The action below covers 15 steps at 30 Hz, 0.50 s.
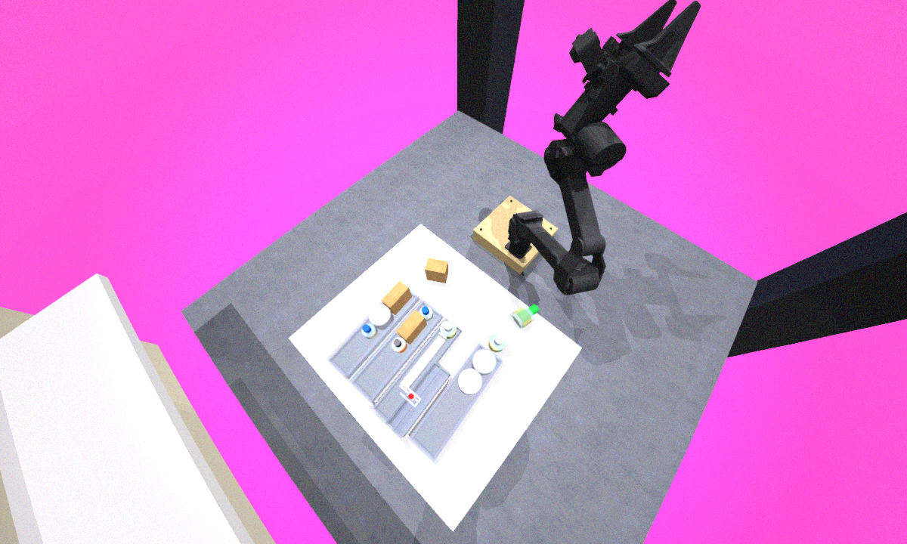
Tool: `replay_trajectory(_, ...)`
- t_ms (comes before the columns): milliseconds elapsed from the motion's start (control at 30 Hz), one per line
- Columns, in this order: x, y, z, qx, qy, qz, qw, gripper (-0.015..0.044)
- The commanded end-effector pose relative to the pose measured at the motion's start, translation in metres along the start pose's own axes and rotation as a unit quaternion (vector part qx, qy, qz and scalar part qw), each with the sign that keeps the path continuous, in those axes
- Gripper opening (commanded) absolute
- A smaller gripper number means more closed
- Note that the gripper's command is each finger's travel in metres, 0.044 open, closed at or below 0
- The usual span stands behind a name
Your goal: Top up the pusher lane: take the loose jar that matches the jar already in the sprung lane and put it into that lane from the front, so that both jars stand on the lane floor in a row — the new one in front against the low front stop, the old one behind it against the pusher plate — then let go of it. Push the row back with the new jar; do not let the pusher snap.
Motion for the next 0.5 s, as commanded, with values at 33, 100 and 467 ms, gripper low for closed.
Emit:
replay_trajectory(33,0.001,0.004,0.004,0.014,-0.012,0.012,1.000,0.0440)
replay_trajectory(100,0.003,0.014,0.015,0.054,-0.046,0.044,0.997,0.0440)
replay_trajectory(467,-0.019,0.052,0.101,0.292,-0.240,0.249,0.892,0.0440)
Point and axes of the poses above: the point midway between the two fingers, 35 mm back from their tips, its own x axis out along the fingers, its own y axis across the jaws, z = x × y, the point moved 10 cm from there along -x, back along the fingers, and after that the axes turned 7 degrees about -x, right-handed, at the moved point
